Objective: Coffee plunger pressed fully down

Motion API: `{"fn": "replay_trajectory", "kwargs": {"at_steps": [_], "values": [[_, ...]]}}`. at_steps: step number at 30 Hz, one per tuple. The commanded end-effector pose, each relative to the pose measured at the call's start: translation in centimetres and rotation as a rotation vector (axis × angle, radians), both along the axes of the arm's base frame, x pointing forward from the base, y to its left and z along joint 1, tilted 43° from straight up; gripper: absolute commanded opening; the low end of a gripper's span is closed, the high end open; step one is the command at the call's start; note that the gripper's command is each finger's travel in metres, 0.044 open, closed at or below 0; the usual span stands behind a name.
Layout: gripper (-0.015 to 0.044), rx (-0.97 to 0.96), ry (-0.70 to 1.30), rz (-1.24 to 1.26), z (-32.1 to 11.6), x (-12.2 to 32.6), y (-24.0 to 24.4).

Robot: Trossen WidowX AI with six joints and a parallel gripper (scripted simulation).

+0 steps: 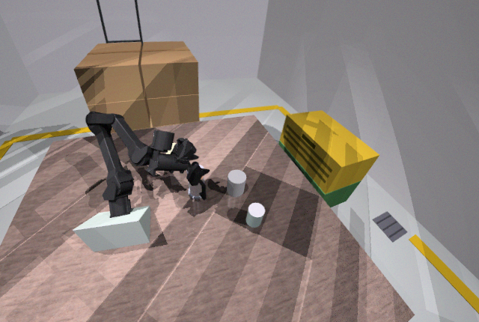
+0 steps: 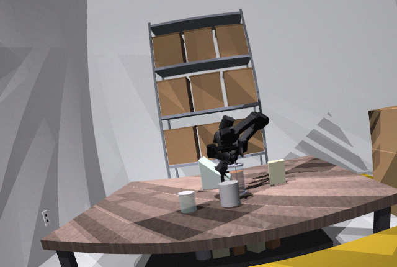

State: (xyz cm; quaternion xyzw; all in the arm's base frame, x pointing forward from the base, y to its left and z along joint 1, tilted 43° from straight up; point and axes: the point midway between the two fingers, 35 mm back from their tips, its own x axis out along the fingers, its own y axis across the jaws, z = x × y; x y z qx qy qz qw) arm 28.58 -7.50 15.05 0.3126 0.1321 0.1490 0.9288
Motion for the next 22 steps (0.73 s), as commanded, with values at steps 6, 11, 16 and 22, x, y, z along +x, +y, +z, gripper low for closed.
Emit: {"fn": "replay_trajectory", "kwargs": {"at_steps": [6, 11, 16, 22], "values": [[0.0440, -0.031, -0.013, -0.080, 1.6, 0.7, -1.9], [0.0440, -0.035, 0.018, -0.053, 2.2, -0.3, -2.9], [0.0440, -0.006, 0.028, -0.008, 4.9, -2.9, -4.1], [0.0440, 0.009, 0.017, 0.001, 6.1, -3.8, -4.3]]}}
